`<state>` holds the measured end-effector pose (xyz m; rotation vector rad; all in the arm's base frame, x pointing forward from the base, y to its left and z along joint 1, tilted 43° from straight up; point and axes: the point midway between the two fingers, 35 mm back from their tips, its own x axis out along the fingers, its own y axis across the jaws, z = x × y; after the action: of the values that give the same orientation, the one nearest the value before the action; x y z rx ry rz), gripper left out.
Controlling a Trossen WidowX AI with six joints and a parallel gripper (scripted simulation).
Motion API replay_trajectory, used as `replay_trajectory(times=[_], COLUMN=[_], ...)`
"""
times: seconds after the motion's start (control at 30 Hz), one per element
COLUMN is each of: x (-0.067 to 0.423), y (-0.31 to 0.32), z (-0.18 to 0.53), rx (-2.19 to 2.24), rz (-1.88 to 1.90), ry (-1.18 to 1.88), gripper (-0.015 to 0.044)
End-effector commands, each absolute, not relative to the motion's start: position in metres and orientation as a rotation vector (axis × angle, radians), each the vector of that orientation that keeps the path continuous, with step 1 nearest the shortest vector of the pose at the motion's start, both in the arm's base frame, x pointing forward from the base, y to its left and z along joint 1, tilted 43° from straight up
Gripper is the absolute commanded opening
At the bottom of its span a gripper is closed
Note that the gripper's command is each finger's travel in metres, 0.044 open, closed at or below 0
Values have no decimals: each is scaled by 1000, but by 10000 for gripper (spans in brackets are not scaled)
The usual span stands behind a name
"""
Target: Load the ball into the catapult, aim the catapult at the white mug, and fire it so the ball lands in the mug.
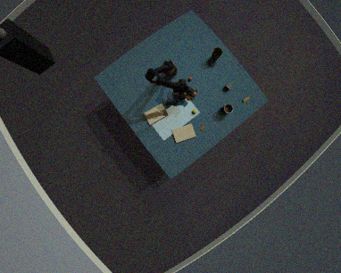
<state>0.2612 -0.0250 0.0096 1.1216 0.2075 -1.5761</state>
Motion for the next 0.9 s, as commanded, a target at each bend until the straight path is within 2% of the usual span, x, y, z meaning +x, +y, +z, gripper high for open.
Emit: replay_trajectory(times=[0.0, 0.07, 0.1, 0.3, 0.87], x=[262, 259, 257, 259, 318], y=[-17, 2, 7, 11, 68], z=[18, 38, 44, 45, 5], rx=[1125, 1124, 1123, 1105, 662], rz=[-1573, -1576, -1576, -1571, -1381], ry=[205, 209, 209, 226, 625], gripper=[59, 6, 0, 0, 0])
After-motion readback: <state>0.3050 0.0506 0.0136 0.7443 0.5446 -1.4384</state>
